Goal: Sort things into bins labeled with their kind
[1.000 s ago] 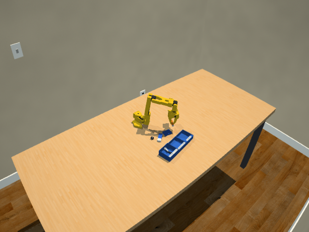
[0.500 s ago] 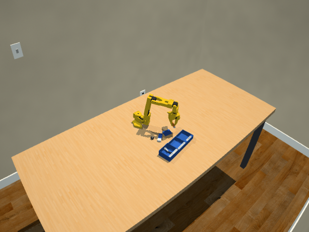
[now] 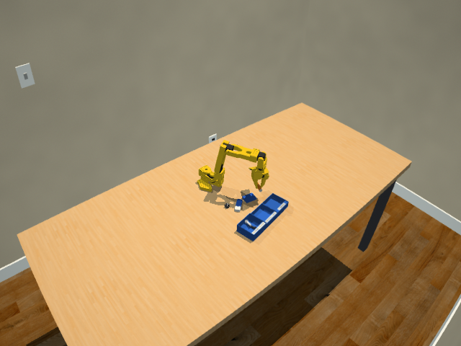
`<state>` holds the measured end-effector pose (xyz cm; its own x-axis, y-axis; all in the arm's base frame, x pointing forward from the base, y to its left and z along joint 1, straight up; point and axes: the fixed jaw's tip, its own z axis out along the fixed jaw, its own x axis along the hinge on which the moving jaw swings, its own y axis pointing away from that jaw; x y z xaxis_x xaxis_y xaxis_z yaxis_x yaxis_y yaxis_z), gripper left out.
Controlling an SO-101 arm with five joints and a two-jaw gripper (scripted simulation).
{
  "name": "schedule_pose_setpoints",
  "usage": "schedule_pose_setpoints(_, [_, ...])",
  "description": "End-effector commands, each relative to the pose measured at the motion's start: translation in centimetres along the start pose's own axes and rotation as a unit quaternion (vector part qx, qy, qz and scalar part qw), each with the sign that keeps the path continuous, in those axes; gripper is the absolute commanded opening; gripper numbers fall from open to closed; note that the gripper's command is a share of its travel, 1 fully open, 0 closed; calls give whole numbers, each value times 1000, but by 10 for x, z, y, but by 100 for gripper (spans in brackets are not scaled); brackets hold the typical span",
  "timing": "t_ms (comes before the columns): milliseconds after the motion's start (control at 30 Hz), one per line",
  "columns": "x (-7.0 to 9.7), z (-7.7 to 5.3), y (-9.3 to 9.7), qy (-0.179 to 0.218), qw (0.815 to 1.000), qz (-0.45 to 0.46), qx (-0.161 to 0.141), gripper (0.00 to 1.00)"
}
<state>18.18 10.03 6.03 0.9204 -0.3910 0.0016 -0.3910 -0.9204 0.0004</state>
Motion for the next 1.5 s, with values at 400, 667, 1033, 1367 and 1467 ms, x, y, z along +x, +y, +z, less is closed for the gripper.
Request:
schedule_pose_setpoints(400, [33,-14,3,29,997,-63,28,0])
schedule_pose_setpoints(667, [43,-16,6,36,995,-87,31,0])
schedule_pose_setpoints(1033, [45,-16,6,39,994,-93,32,0])
schedule_pose_setpoints(1367, [66,-16,10,62,988,-139,40,0])
schedule_pose_setpoints(1467, [68,-16,11,65,987,-145,40,0])
